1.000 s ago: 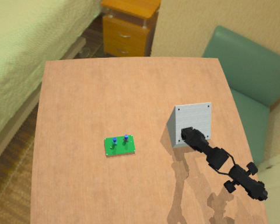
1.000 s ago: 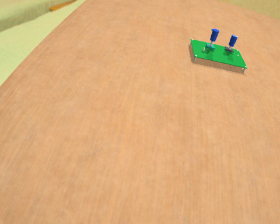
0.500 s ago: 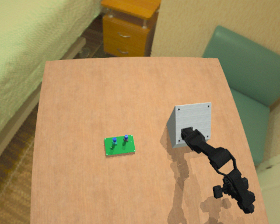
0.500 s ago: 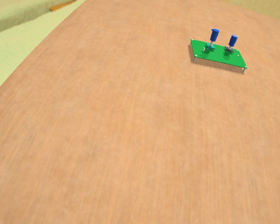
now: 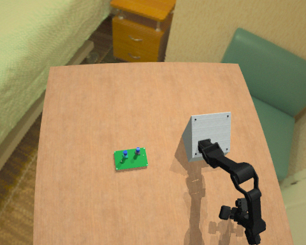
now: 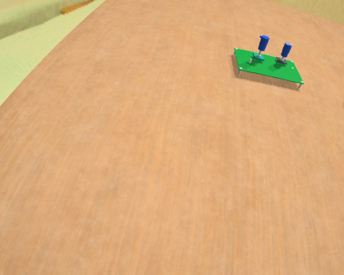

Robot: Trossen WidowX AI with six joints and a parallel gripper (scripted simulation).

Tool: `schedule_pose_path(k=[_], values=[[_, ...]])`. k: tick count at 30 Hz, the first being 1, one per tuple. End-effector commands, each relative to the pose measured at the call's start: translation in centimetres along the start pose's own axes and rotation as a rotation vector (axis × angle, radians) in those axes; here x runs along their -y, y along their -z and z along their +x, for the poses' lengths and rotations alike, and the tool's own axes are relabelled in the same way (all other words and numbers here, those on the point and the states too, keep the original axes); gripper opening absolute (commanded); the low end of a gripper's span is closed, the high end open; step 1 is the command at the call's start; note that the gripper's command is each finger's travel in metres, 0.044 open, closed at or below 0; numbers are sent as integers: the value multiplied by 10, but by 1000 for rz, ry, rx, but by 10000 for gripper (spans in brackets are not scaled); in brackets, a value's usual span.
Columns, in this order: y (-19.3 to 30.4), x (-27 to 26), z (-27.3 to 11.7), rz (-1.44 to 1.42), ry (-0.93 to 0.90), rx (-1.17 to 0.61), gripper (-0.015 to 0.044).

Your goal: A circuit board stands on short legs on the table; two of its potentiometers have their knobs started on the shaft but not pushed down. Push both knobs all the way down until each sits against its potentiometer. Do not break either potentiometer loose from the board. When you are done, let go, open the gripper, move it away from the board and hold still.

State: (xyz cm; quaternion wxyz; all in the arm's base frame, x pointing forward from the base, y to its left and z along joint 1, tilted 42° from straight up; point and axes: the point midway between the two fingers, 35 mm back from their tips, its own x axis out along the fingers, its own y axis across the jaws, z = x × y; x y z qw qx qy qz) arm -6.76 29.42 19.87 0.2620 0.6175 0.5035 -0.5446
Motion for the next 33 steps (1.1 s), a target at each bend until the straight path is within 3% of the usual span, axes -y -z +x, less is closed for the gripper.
schedule_pose_path(k=[1, 20, 33], values=[[13, -16, 4, 122, -15, -8, 0], [60, -109, 3, 690, -75, -97, 0], [68, -168, 0, 1067, -80, -111, 0]])
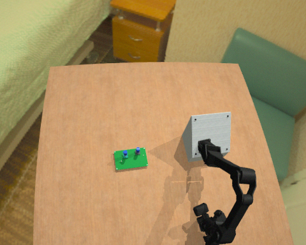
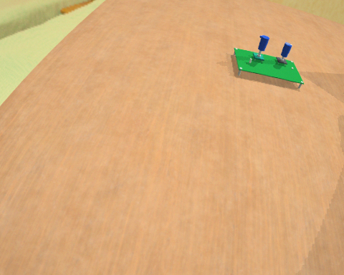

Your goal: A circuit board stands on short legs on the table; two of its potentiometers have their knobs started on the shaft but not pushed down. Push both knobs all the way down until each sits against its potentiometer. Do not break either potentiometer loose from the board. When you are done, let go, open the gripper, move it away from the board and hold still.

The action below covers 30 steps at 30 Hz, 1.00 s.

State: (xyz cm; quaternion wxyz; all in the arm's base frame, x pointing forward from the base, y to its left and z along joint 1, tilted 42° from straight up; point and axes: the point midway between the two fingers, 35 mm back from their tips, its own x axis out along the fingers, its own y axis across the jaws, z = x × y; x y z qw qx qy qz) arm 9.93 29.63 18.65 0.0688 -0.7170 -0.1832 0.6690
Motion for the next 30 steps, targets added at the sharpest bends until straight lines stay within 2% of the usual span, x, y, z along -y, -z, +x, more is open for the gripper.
schedule_pose_path(k=[1, 30], values=[[16, -10, 7, 121, -23, 10, 0], [122, -120, 38, 1072, -115, 71, 0]])
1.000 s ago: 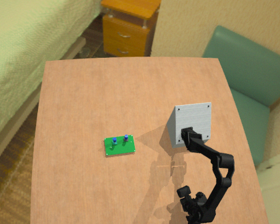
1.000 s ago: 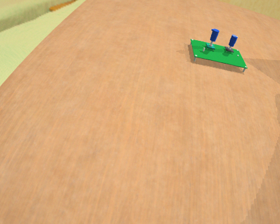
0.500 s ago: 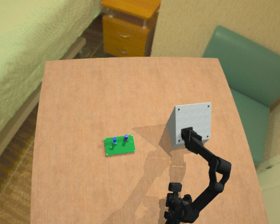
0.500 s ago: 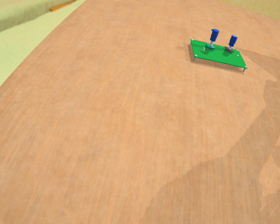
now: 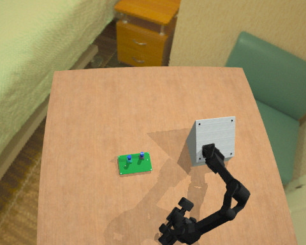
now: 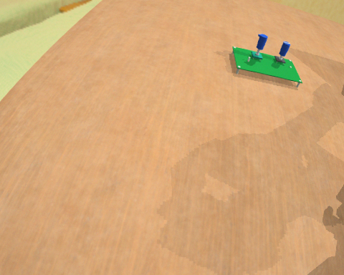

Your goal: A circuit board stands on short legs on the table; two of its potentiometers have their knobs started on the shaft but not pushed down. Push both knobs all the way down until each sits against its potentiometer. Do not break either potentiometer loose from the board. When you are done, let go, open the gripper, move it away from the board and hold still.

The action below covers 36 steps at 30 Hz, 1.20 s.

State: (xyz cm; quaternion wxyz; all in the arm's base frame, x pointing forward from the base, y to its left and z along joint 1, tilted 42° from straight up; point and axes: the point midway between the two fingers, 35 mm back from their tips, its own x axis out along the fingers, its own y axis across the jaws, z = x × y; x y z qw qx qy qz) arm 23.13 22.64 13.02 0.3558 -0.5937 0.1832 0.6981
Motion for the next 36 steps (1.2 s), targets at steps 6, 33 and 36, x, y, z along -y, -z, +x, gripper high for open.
schedule_pose_path(k=[6, 33, 36], values=[[49, -4, 10, 306, -31, 36, 0], [177, -55, 22, 1115, -66, 178, 0], [191, -62, 23, 1215, -65, 203, 0]])
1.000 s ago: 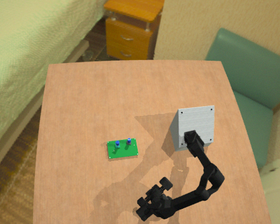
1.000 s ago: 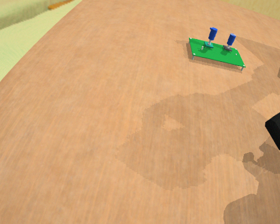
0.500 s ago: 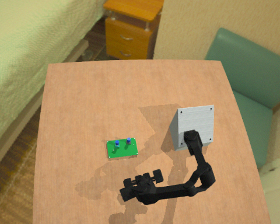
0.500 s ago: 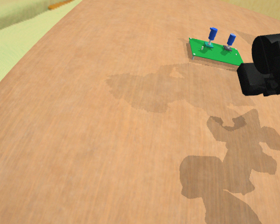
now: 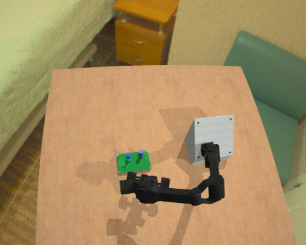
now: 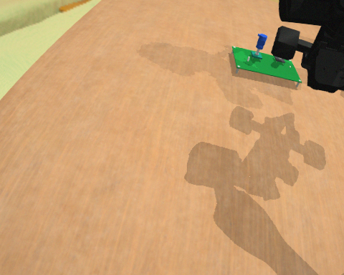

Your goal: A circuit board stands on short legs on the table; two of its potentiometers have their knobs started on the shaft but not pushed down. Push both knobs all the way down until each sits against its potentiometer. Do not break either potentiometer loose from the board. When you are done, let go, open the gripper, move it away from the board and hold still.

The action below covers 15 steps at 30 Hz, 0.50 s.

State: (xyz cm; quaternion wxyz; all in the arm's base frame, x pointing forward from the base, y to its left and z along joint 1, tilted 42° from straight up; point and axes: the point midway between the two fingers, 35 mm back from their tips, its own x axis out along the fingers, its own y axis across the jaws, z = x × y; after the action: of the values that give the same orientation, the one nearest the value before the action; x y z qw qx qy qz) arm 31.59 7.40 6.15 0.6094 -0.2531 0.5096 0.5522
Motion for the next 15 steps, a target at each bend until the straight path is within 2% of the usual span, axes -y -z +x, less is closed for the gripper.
schedule_pose_path(k=[1, 15], values=[[17, 11, 0, 139, -16, 36, 0], [83, 42, -8, 602, -49, 172, 0]])
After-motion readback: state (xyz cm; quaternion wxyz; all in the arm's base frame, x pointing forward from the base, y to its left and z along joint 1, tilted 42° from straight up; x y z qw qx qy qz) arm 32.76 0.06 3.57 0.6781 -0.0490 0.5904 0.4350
